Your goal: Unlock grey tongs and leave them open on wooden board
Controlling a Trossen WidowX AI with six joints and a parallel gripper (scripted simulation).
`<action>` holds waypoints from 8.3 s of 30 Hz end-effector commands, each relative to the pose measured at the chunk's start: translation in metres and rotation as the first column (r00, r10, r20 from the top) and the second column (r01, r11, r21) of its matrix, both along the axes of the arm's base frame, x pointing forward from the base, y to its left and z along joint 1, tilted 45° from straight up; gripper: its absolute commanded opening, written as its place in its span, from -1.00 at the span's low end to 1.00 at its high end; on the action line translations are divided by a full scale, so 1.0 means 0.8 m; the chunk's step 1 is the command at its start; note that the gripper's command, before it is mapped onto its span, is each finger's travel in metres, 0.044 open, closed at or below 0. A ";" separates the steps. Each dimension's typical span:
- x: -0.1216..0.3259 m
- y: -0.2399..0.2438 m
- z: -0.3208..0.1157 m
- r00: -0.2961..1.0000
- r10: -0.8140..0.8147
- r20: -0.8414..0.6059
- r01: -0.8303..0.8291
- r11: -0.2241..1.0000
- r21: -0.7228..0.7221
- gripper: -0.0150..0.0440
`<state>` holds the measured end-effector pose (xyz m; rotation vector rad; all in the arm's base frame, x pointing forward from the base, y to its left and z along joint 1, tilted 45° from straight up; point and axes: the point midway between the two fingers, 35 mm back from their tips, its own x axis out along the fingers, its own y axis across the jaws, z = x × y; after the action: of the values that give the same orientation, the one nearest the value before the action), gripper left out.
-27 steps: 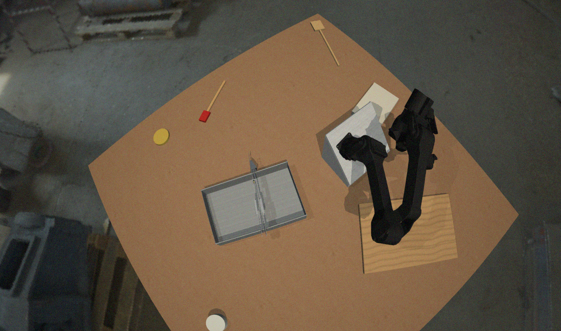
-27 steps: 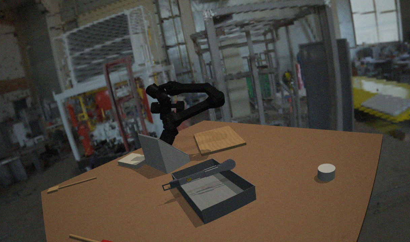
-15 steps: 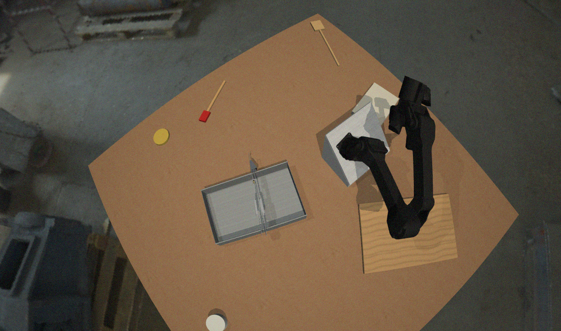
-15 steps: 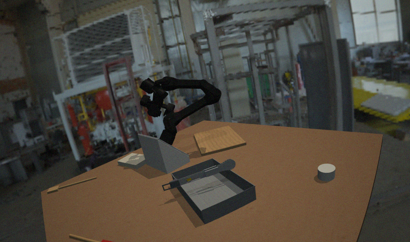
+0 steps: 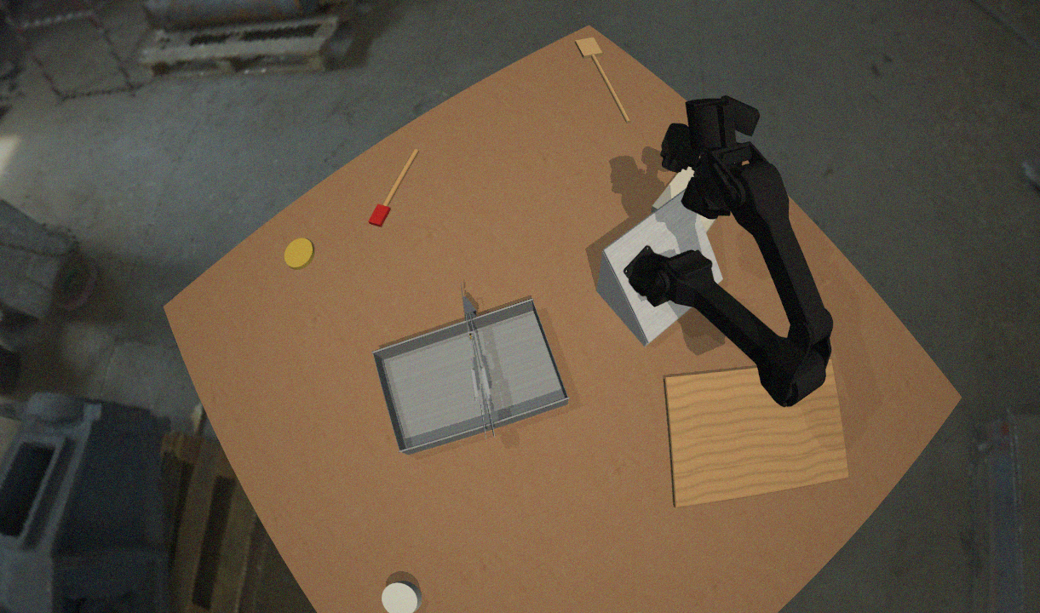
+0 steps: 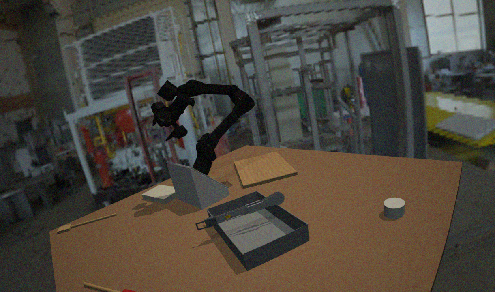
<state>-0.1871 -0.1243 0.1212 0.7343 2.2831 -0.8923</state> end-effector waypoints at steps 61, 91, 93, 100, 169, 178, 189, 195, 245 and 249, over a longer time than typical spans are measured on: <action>0.639 0.041 -0.168 0.270 -0.959 0.088 0.958 0.277 0.070 1.00; 0.649 0.078 -0.207 0.270 -0.959 0.088 0.959 0.276 0.070 1.00; 0.650 0.081 -0.210 0.270 -0.959 0.088 0.959 0.276 0.070 1.00; 0.651 0.092 -0.220 0.270 -0.959 0.087 0.958 0.276 0.071 1.00; 0.630 -0.013 -0.112 0.270 -0.959 0.090 0.959 0.277 0.068 -1.00; 0.639 0.025 -0.077 0.193 -0.980 0.058 0.981 0.192 -0.020 -1.00; 0.639 0.088 -0.012 0.050 -0.998 0.028 0.987 0.045 -0.155 -1.00; 0.632 0.123 0.021 -0.029 -0.999 0.014 0.974 -0.031 -0.224 -1.00; 0.505 0.312 0.129 0.400 -0.889 0.223 0.910 0.413 0.016 -1.00; 0.493 0.324 0.130 0.514 -0.802 0.305 0.821 0.563 0.094 -1.00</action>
<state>0.2161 0.1278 0.2229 1.9959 1.4993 -1.2772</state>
